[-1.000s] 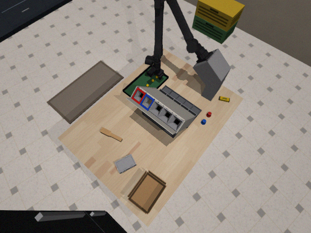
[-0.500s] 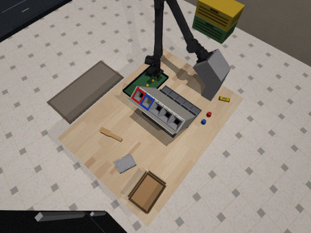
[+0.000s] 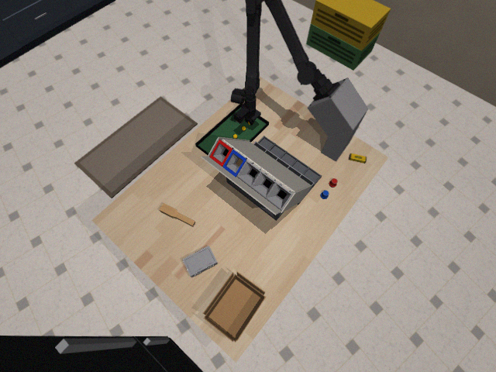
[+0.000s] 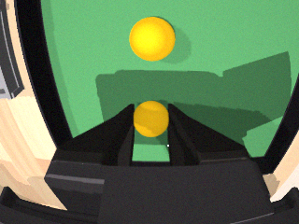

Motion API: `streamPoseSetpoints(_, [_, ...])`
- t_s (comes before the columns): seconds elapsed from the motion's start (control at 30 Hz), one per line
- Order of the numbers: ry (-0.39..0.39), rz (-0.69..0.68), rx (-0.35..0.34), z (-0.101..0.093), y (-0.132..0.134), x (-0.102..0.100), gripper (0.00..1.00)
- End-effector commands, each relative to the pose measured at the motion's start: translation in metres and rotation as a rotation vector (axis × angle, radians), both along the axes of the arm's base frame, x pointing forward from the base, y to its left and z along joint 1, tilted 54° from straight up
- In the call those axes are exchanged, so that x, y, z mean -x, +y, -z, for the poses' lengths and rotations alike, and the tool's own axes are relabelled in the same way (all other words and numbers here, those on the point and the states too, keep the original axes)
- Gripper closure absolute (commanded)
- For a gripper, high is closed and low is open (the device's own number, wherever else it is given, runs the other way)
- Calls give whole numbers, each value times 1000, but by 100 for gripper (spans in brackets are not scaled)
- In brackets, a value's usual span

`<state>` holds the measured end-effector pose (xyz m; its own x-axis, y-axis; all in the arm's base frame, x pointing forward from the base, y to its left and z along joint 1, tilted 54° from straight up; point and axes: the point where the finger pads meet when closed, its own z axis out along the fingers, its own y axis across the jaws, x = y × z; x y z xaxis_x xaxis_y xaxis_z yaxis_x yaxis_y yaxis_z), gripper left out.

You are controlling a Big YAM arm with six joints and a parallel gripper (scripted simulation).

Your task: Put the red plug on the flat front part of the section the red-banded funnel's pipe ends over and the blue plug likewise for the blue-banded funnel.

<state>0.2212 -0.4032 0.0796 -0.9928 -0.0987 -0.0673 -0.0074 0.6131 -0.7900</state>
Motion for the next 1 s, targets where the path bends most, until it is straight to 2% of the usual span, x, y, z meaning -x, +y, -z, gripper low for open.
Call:
streamPoseSetpoints(0.0, [-3,-2,2,-1,1,0,100])
streamPoseSetpoints(0.4, [-3,-2,2,-1,1,0,100])
streamPoseSetpoints(0.9, [-3,-2,2,-82,114,18,100])
streamPoseSetpoints(0.97, [-3,-2,2,-82,114,18,100])
